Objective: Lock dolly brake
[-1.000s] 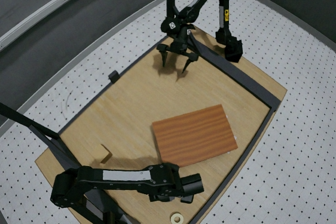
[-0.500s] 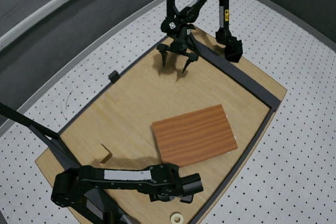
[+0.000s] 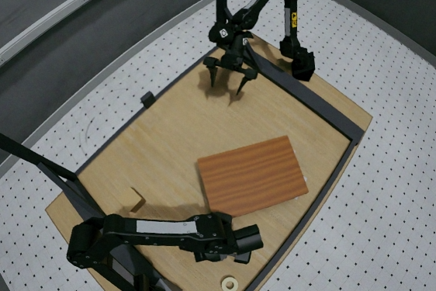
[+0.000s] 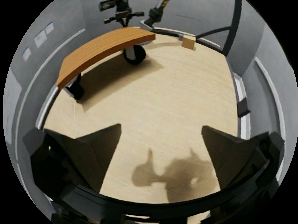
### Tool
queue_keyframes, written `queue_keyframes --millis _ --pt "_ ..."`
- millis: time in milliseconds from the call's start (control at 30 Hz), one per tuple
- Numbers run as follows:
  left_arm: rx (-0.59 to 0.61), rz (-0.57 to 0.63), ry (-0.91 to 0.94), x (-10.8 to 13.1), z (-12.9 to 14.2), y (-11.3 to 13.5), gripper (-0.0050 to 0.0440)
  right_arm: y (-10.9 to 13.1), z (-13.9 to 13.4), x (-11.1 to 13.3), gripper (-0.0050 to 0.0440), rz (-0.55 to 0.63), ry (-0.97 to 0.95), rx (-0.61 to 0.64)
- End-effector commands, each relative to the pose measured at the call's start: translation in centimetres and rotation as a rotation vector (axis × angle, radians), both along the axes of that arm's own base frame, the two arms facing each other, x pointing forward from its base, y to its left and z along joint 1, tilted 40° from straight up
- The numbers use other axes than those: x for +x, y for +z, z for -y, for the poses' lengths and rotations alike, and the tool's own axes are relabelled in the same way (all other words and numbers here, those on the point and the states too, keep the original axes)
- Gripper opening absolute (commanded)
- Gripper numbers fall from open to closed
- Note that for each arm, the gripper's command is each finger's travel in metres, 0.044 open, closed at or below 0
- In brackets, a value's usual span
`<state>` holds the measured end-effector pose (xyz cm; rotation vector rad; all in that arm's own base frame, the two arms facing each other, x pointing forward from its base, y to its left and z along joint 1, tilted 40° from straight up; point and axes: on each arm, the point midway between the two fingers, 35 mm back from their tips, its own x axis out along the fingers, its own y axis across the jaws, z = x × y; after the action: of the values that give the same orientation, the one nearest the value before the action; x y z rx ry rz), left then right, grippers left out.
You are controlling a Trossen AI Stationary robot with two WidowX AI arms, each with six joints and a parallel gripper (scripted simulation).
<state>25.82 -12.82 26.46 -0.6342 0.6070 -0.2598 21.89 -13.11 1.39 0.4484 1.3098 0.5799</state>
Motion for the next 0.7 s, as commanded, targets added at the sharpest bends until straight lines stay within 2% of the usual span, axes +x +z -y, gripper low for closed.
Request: queue_keyframes --millis 0,667 --pt "-0.012 0.016 0.002 0.09 -0.02 0.91 0.044 -0.11 -0.2 0.14 -0.005 0.003 0.0 0.0" --pt "-0.012 0.016 0.002 0.09 -0.02 0.91 0.044 -0.28 -0.3 0.25 -0.005 0.006 0.002 -0.002"
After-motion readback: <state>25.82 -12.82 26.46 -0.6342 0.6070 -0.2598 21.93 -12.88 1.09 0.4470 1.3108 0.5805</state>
